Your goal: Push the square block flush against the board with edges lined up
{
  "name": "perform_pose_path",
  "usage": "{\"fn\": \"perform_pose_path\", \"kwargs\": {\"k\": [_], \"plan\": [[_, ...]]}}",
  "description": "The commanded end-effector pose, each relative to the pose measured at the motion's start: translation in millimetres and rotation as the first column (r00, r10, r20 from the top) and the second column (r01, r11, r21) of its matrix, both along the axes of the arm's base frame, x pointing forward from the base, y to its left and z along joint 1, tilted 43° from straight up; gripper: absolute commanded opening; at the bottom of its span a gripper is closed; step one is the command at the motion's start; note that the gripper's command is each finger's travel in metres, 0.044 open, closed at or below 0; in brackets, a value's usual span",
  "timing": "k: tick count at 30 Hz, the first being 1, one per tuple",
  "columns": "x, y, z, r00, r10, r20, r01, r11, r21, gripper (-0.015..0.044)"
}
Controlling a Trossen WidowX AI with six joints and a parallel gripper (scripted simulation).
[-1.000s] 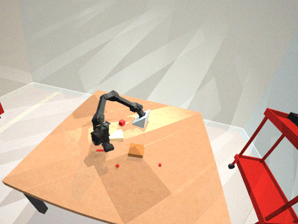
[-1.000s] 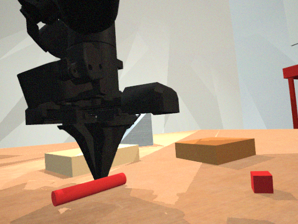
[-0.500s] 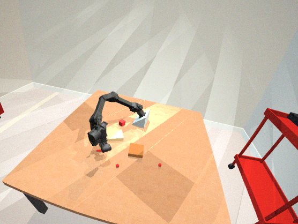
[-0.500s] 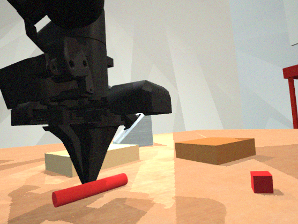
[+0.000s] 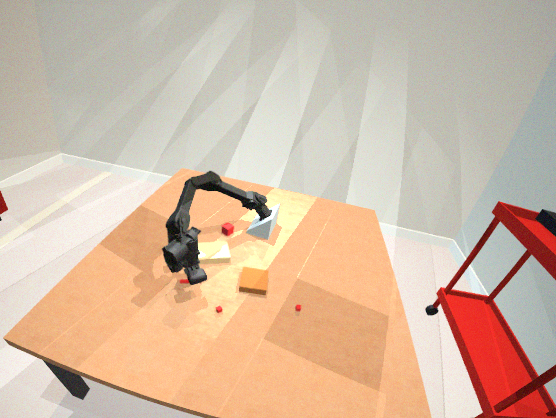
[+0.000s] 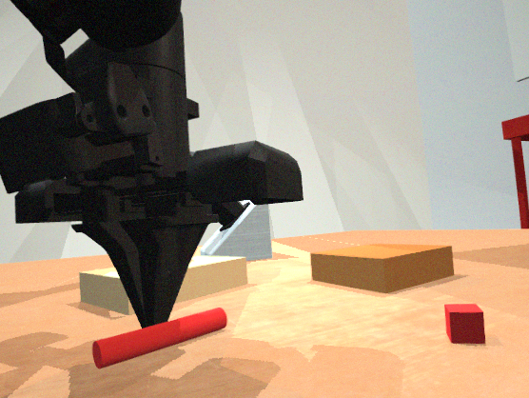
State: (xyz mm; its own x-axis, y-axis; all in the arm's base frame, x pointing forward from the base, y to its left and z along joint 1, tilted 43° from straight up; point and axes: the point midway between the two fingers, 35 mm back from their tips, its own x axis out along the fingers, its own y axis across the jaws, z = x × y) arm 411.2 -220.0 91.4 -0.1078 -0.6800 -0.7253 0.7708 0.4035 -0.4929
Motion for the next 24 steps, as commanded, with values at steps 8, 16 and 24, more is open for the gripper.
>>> {"fn": "perform_pose_path", "kwargs": {"k": [8, 16, 24], "plan": [[-0.2, -0.2, 0.3, 1.000, 0.002, -0.004, -0.002, 1.000, -0.001, 0.0000], [-0.2, -0.2, 0.3, 1.000, 0.002, -0.004, -0.002, 1.000, -0.001, 0.0000], [-2.3, 2.1, -1.6, 1.000, 0.002, -0.005, -0.002, 1.000, -0.001, 0.0000]]}}
